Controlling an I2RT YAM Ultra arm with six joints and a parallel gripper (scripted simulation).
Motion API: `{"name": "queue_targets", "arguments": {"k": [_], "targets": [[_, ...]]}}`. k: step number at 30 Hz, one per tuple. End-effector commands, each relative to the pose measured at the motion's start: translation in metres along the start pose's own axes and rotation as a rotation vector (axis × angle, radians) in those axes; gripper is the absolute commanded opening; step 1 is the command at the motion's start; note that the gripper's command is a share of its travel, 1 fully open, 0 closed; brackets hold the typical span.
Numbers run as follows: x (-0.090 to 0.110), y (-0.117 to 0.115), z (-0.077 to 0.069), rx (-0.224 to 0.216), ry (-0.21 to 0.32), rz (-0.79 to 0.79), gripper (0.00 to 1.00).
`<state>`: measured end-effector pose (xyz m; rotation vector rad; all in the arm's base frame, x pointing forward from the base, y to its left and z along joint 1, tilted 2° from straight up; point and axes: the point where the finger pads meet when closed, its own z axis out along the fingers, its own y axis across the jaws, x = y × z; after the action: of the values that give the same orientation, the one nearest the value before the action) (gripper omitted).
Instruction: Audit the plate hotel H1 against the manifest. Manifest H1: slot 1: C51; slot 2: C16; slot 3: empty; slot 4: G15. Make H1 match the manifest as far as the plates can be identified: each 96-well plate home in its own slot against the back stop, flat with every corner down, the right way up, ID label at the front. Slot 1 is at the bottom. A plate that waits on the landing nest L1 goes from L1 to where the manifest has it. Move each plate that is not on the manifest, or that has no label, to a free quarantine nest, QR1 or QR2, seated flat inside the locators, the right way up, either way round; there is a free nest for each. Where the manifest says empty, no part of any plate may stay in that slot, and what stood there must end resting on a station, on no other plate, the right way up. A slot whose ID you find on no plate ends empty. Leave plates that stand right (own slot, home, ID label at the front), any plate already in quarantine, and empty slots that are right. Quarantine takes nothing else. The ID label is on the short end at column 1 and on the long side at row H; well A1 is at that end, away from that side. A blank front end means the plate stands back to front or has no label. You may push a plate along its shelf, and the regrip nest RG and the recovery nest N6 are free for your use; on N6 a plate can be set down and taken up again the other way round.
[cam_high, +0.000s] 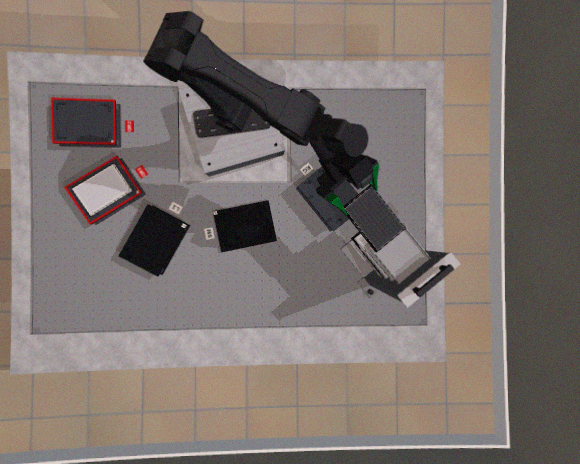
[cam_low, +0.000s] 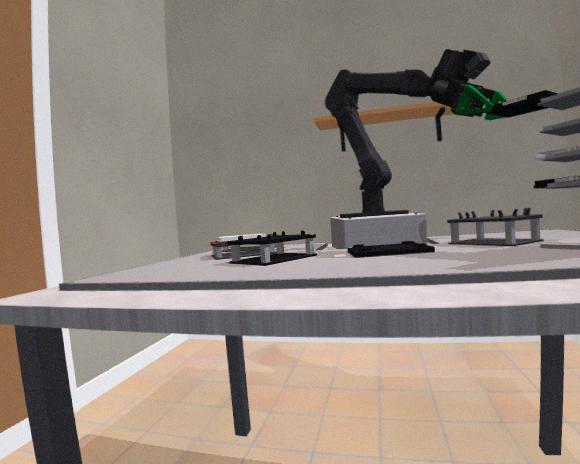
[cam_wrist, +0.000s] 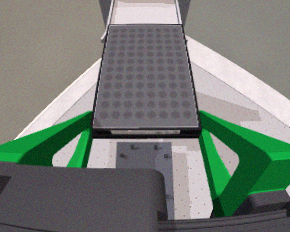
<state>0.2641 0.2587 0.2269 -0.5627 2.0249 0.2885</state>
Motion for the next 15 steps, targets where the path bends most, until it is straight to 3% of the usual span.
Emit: {"name": "queue_targets", "arguments": {"k": [1, 15], "targets": [[-0.0152, 0.0012, -0.0016, -0.007, -0.046, 0.016, 0.86], [-0.0182, 0.0012, 0.0057, -0.007, -0.046, 0.016, 0.86]]}}
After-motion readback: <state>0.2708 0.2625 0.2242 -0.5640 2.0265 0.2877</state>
